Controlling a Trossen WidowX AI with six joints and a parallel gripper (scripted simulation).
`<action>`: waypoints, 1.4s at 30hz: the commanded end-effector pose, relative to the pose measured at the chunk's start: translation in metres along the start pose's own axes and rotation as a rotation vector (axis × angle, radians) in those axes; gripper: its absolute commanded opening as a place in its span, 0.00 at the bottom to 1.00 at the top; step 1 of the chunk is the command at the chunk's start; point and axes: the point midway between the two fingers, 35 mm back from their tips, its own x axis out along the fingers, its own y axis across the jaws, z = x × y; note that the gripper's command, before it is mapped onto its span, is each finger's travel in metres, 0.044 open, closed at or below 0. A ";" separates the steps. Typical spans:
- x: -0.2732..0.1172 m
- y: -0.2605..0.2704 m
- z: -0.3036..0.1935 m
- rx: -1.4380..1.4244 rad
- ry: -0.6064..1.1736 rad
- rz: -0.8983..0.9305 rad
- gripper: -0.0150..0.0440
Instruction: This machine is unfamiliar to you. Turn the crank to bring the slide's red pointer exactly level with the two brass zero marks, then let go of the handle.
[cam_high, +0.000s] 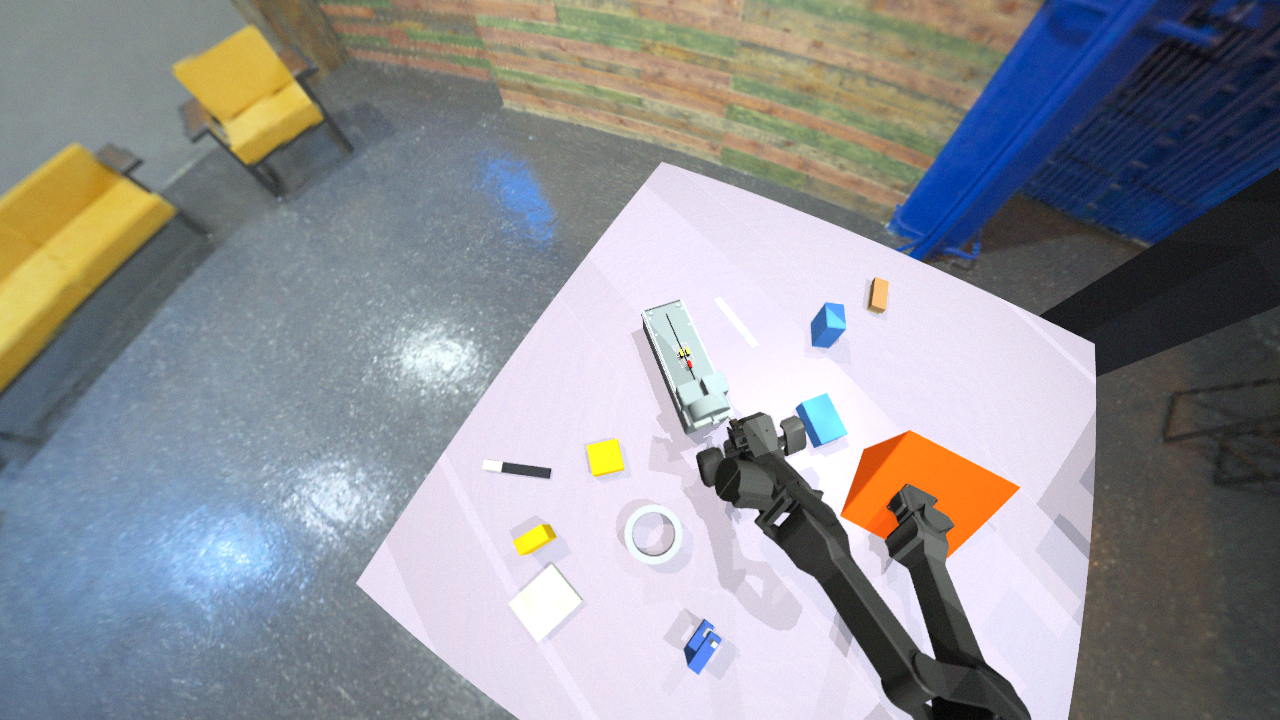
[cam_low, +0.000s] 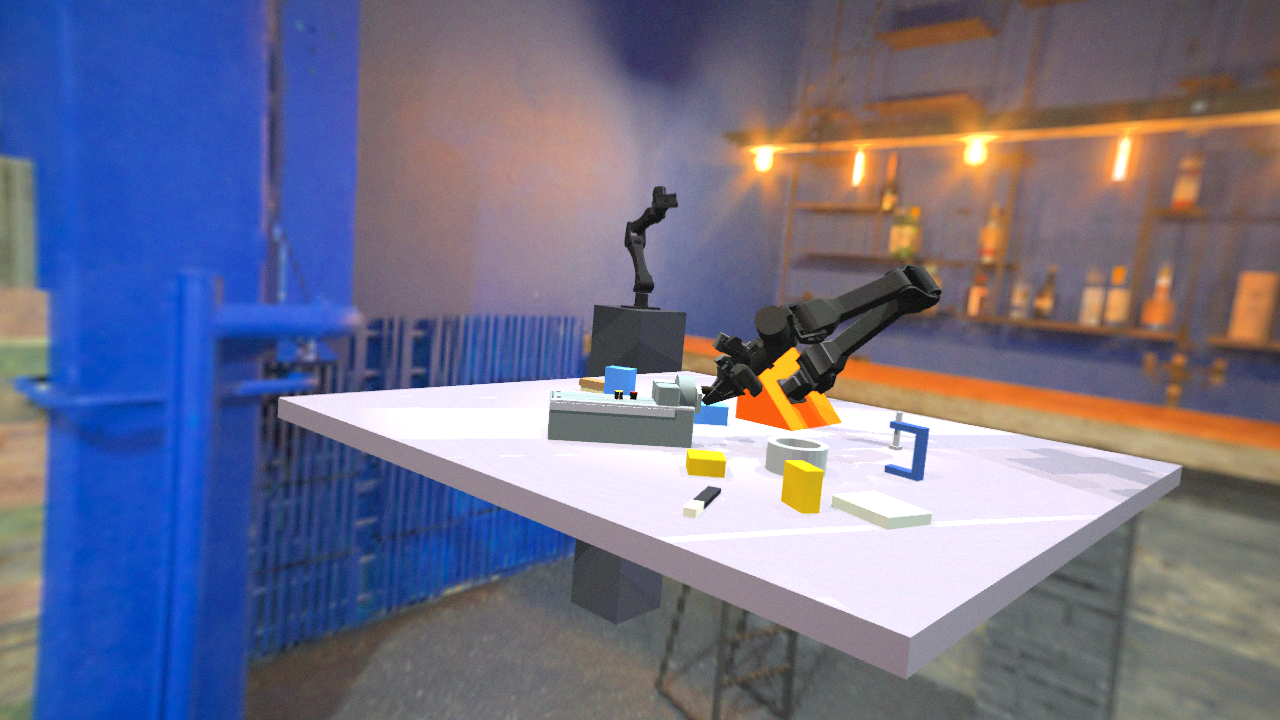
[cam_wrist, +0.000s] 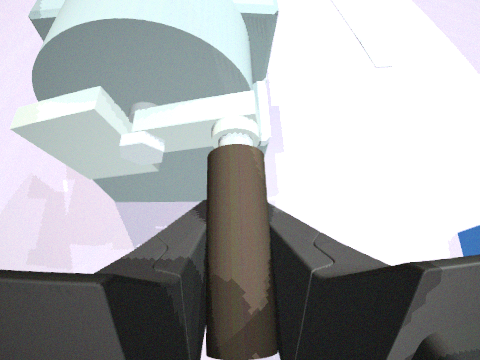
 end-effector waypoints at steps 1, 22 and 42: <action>0.002 -0.001 -0.002 0.003 -0.001 0.000 0.25; 0.019 0.003 -0.019 0.003 -0.001 0.001 0.25; 0.028 0.024 -0.028 0.004 0.000 0.002 0.25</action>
